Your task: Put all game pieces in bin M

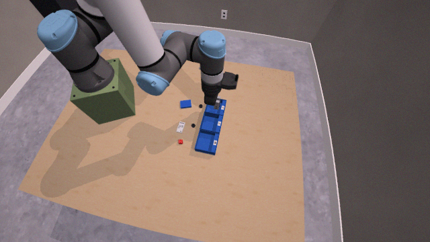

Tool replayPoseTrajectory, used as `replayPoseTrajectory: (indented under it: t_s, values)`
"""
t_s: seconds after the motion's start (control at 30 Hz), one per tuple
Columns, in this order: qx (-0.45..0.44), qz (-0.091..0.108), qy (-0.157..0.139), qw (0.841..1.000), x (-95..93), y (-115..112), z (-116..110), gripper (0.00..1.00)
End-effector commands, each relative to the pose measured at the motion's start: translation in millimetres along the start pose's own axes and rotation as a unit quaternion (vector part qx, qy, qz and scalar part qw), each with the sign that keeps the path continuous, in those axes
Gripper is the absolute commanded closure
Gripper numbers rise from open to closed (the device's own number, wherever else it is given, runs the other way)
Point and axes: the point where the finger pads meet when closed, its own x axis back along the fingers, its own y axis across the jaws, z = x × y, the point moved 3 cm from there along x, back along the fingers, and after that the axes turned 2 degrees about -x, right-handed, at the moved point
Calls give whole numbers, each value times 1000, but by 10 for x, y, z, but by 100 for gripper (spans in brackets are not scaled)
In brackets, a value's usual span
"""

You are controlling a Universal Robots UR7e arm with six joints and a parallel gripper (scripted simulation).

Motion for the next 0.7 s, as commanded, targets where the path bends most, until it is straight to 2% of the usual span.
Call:
replayPoseTrajectory:
  t_s: [0.0,0.67]
  values:
    - [0,0,1,1000,-134,0,8,69]
    - [0,0,1,1000,-169,0,8,69]
